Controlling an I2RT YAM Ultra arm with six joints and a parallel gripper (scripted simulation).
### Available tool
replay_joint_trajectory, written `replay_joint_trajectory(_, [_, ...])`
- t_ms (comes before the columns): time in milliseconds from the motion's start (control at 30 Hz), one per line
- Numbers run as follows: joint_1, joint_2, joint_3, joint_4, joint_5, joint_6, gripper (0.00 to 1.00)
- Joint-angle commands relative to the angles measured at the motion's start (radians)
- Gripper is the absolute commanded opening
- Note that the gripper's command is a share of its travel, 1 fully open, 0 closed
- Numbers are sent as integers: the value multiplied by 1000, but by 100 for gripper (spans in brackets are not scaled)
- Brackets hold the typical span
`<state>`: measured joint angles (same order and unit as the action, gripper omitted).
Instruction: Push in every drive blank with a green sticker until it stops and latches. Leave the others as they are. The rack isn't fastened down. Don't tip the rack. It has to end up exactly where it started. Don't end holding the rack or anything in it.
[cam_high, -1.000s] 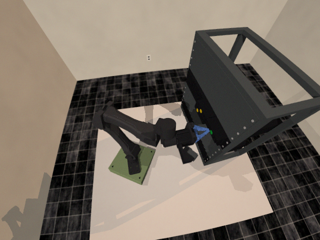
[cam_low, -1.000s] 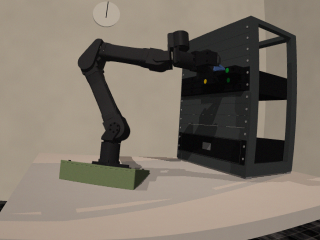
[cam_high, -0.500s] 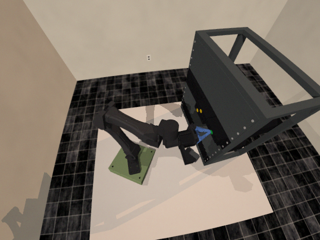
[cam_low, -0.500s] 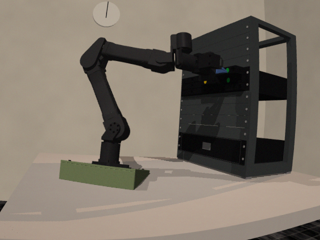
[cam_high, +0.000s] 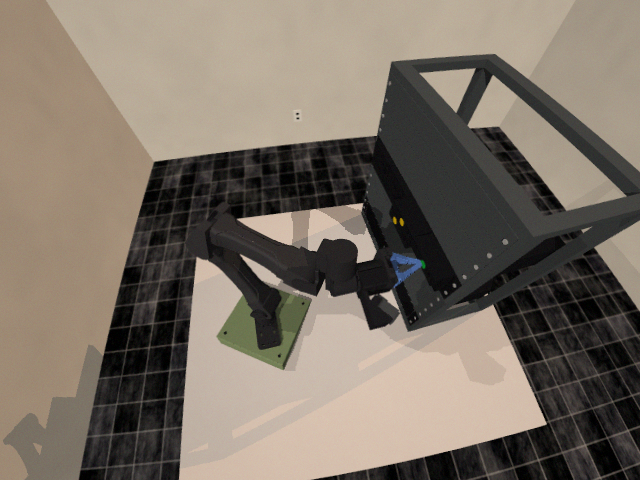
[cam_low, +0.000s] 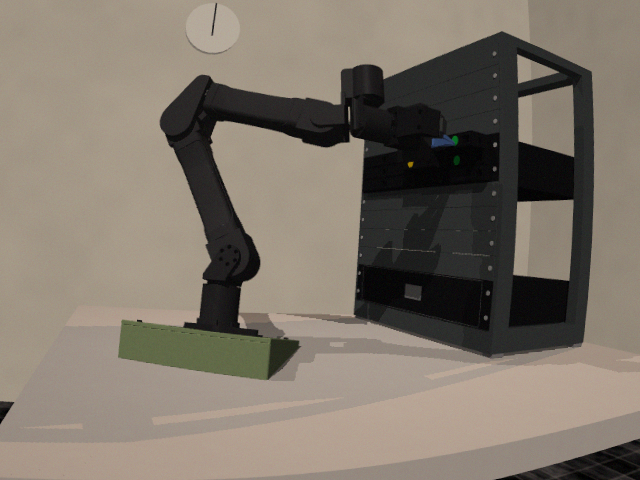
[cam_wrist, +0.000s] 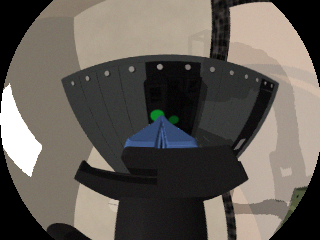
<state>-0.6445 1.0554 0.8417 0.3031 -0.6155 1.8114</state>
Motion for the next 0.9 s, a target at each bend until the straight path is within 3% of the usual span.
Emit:
replay_joint_trajectory(0, [19,19,49,24,25,-15,0])
replay_joint_trajectory(200, [41,42,81,14,46,-17,0])
replay_joint_trajectory(867, [41,38,83,13,46,-18,0])
